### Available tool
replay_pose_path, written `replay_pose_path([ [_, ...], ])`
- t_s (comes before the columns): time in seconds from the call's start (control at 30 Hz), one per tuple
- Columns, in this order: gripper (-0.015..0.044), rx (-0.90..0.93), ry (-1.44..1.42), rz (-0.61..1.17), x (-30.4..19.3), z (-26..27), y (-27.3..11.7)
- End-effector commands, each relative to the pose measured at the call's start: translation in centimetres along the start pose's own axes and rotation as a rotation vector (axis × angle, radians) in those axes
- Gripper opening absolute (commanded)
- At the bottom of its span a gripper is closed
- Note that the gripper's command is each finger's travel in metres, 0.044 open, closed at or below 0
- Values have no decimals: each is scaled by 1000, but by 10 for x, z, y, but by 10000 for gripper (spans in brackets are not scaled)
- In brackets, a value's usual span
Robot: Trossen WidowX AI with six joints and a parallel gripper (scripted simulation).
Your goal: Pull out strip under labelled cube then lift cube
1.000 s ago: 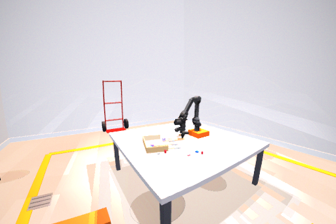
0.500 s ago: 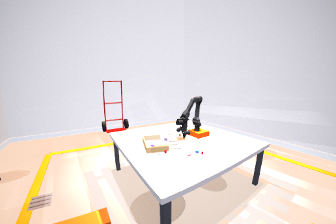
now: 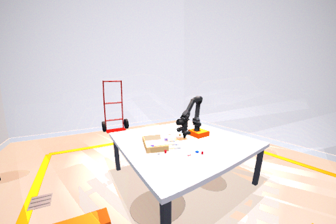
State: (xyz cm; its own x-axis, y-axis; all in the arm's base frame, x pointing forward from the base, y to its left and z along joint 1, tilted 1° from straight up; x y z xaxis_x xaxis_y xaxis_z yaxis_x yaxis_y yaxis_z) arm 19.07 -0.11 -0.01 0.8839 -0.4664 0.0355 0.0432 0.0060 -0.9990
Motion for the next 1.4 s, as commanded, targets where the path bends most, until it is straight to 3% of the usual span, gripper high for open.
replay_pose_path([
  [0.0, 0, -14, 5, 35, -10, -5, 5],
  [0.7, 0, -14, 5, 35, -10, -5, 5],
  [0.87, 0, -12, 4, 32, 3, 1, -39],
  [1.03, 0, -13, 5, 33, 3, 1, -42],
  [1.37, 262, -13, 28, 31, 39, 5, -41],
])
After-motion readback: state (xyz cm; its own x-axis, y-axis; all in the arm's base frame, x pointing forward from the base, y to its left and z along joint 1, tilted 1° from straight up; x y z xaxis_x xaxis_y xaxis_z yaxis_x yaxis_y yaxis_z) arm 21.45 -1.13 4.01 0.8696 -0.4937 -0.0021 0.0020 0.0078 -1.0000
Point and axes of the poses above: the point midway between the two fingers, 35 mm back from their tips, its own y axis out along the fingers, its own z axis across the jaws, x = y × z, the point moved 2 cm from there along -y, back along the fingers, and after that the axes turned 9 degrees about y, right-handed, at the moved point
